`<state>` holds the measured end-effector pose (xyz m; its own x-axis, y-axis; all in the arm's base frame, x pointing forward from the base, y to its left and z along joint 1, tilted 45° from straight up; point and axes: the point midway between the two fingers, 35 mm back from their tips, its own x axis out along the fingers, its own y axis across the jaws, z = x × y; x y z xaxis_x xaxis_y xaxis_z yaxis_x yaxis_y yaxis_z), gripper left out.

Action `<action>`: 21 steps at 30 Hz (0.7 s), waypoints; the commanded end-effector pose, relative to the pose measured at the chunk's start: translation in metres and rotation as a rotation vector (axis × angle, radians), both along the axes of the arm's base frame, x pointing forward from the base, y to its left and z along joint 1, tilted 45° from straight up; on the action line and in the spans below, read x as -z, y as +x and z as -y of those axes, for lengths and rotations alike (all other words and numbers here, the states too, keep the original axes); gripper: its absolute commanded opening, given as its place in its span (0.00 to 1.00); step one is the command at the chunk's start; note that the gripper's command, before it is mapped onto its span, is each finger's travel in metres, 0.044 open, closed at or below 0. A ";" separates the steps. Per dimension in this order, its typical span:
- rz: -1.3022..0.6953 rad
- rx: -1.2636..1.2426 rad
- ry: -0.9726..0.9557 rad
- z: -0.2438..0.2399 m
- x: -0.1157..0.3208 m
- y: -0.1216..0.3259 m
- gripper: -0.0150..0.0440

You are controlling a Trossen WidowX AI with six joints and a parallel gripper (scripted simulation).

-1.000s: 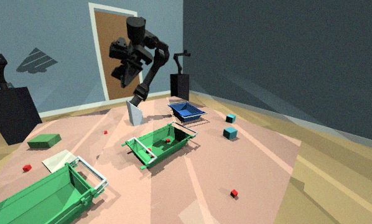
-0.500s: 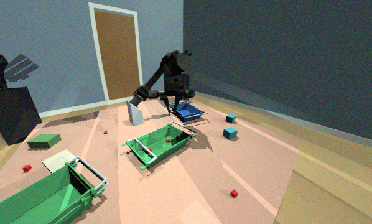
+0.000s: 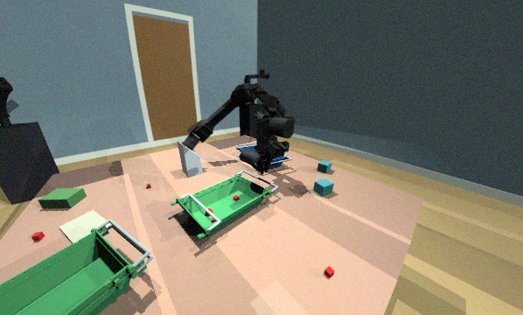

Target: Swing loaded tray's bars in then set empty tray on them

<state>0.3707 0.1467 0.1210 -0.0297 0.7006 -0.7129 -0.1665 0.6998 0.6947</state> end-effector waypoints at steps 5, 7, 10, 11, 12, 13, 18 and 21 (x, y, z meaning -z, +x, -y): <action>0.014 -0.021 0.009 -0.007 0.003 0.000 0.39; 0.014 -0.021 0.009 -0.013 0.009 0.000 0.39; 0.014 -0.021 0.009 -0.024 0.020 0.000 0.39; 0.014 -0.021 0.010 -0.028 0.023 0.000 0.39; 0.014 -0.021 0.010 -0.031 0.027 -0.001 0.39; 0.014 -0.021 0.011 -0.035 0.031 -0.001 0.39; 0.014 -0.021 0.012 -0.044 0.039 -0.003 0.39; 0.014 -0.021 0.012 -0.044 0.039 -0.003 0.39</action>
